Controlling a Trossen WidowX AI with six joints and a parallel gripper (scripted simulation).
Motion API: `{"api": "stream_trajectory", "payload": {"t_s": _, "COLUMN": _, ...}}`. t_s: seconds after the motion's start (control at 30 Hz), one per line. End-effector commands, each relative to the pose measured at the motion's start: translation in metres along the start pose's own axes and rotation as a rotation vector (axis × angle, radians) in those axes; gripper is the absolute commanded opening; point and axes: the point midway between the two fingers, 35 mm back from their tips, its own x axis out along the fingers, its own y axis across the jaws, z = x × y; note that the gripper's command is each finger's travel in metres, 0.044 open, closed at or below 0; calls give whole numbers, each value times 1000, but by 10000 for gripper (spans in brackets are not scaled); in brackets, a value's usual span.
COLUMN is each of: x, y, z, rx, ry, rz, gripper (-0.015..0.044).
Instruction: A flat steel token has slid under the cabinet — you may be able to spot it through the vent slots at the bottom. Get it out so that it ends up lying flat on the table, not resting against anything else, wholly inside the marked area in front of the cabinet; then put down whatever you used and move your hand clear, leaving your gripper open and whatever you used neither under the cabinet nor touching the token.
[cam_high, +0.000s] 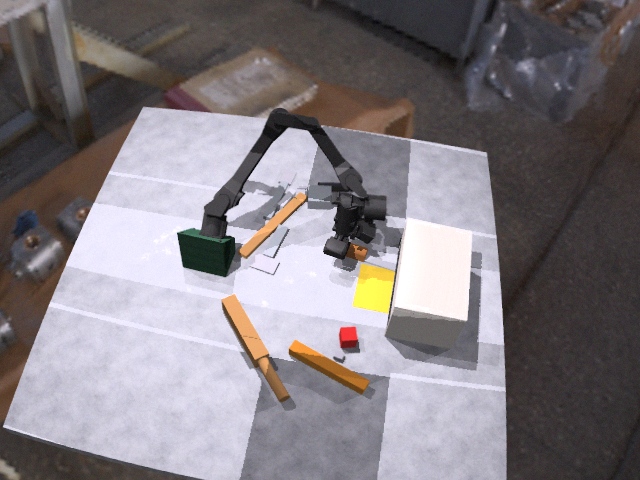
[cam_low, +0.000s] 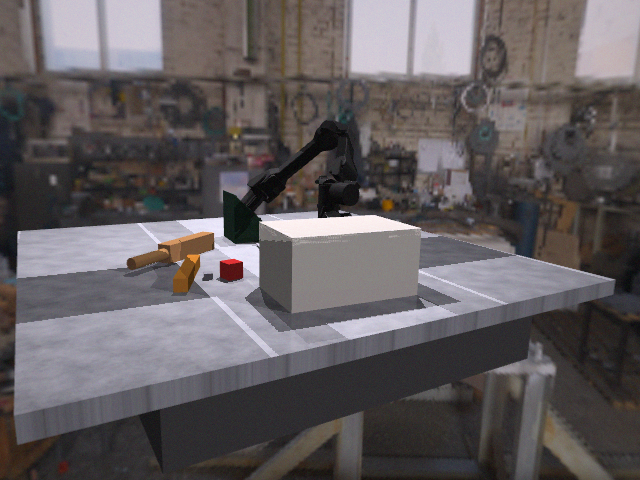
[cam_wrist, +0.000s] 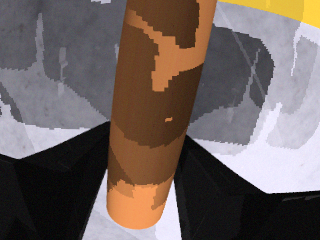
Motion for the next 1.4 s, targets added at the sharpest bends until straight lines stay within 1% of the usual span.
{"api": "stream_trajectory", "payload": {"t_s": 0.0, "x": 0, "y": 1, "z": 6, "rx": -7, "ry": -2, "rz": 2, "gripper": 0}}
{"api": "stream_trajectory", "payload": {"t_s": 1.37, "x": -1, "y": 2, "z": 45, "rx": -9, "ry": -4, "rz": 2, "gripper": 0}}
